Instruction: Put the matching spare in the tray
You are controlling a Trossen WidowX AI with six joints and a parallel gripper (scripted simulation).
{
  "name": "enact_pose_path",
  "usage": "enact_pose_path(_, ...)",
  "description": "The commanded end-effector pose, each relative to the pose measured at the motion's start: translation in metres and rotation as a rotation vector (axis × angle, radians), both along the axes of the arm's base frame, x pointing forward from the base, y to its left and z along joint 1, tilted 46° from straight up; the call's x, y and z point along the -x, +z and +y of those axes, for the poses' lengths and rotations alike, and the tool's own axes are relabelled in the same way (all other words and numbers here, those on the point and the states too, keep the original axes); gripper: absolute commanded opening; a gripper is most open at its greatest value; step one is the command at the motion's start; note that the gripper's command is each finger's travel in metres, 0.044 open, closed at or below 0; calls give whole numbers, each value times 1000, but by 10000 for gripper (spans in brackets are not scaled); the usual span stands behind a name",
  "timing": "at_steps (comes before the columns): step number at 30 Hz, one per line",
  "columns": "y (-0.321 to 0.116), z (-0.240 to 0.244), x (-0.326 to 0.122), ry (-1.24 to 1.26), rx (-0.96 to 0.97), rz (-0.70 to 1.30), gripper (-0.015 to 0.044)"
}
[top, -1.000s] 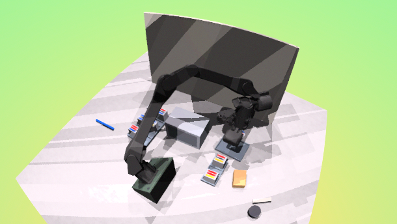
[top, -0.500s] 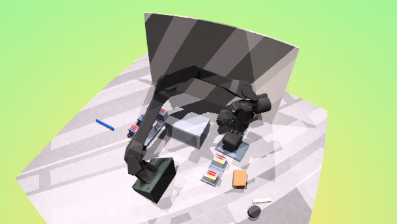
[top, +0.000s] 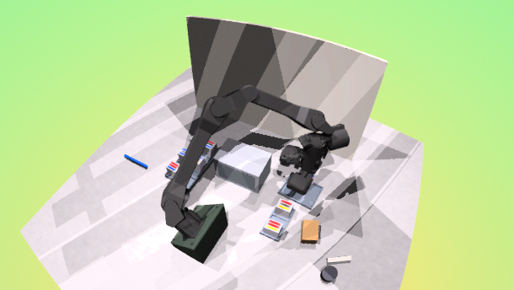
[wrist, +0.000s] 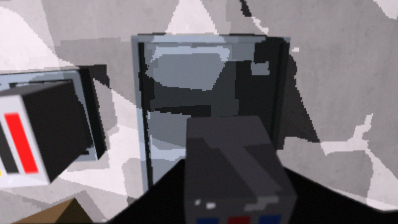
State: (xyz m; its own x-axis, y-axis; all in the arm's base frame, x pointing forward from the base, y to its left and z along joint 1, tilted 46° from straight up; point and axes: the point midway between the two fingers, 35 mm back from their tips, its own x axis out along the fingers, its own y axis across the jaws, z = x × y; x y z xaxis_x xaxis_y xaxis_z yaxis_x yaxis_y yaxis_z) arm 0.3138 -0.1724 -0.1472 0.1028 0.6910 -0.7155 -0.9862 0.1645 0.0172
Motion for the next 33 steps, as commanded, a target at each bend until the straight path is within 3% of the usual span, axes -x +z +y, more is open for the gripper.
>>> enact_pose_path(1, -3, 3, 0, -7, -4, 3, 0)
enact_pose_path(29, -18, 22, 1, -6, -7, 2, 0)
enact_pose_path(33, -16, 20, 1, 1, -3, -1, 105)
